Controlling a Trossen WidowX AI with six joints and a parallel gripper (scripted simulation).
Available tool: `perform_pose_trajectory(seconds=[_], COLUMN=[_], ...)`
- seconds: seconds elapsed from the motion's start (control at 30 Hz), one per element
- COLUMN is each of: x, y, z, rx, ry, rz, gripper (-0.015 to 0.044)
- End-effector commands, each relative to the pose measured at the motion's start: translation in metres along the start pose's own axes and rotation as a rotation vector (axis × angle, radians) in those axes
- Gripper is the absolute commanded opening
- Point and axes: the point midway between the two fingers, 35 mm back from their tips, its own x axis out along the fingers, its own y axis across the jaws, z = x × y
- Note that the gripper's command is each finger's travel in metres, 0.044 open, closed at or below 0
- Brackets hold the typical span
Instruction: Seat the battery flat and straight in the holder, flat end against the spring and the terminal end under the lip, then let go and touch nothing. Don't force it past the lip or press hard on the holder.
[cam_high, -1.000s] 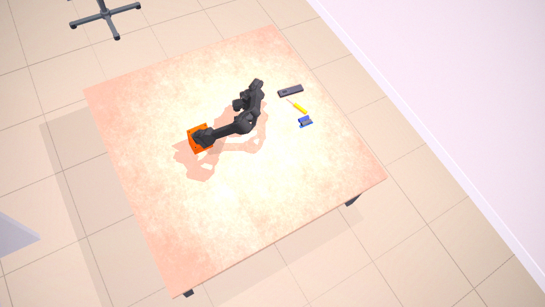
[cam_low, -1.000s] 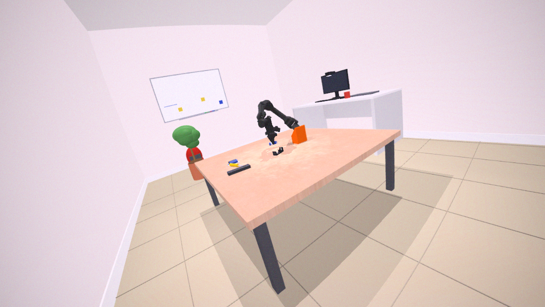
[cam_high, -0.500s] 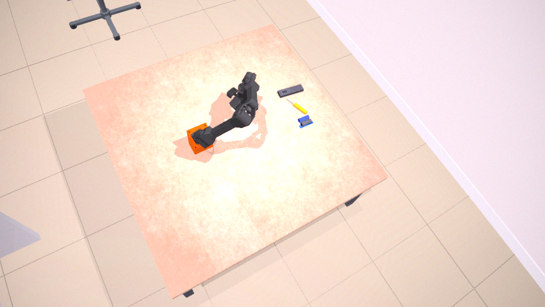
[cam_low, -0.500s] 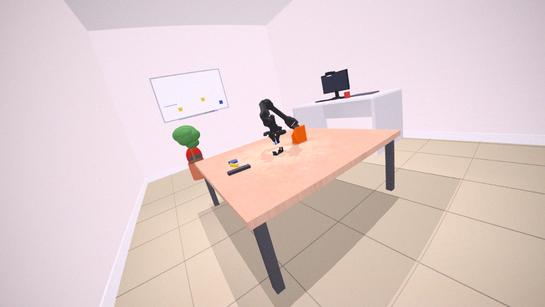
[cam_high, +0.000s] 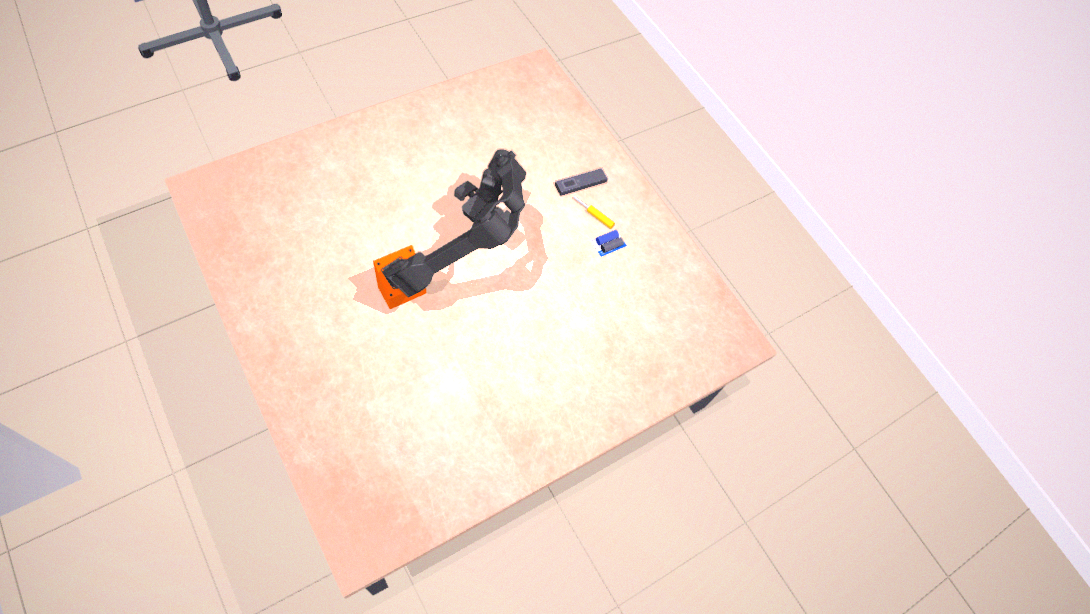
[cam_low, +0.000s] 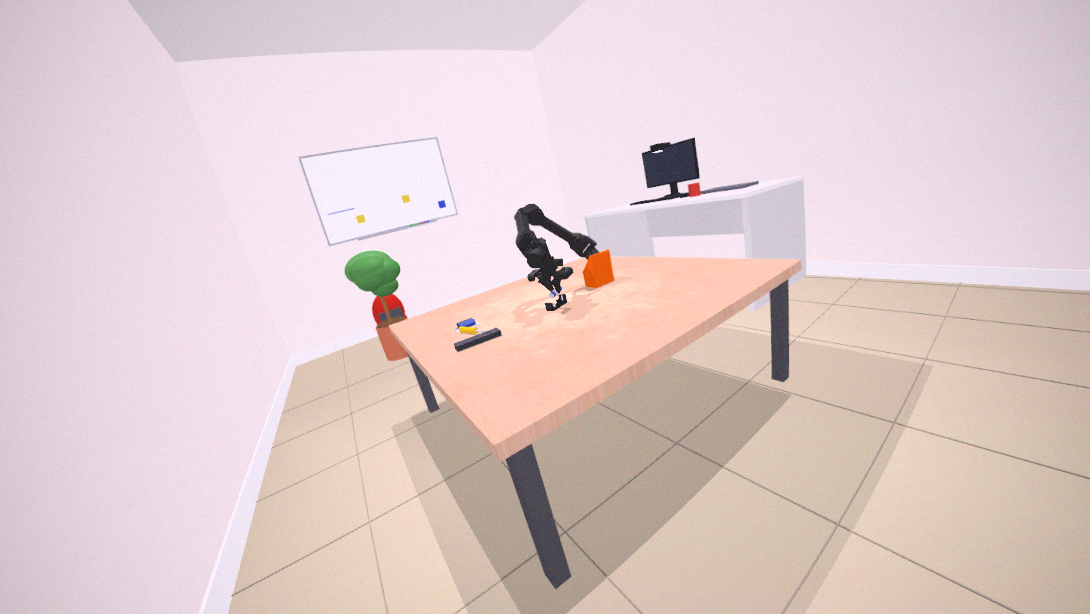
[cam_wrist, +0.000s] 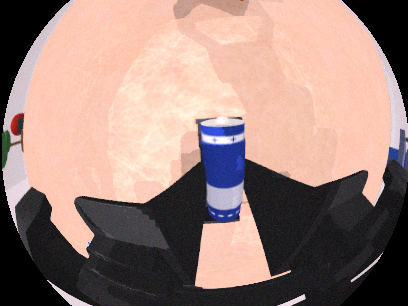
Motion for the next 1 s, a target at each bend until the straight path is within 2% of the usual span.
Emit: perform_pose_trajectory(seconds=[0.0,0.97], x=[0.008,0.018], y=[0.0,0.001], z=[-0.002,-0.01], rx=[0.014,0.018], ry=[-0.054,-0.209], rz=[-0.004,-0.004], gripper=[0.0083,0.0083])
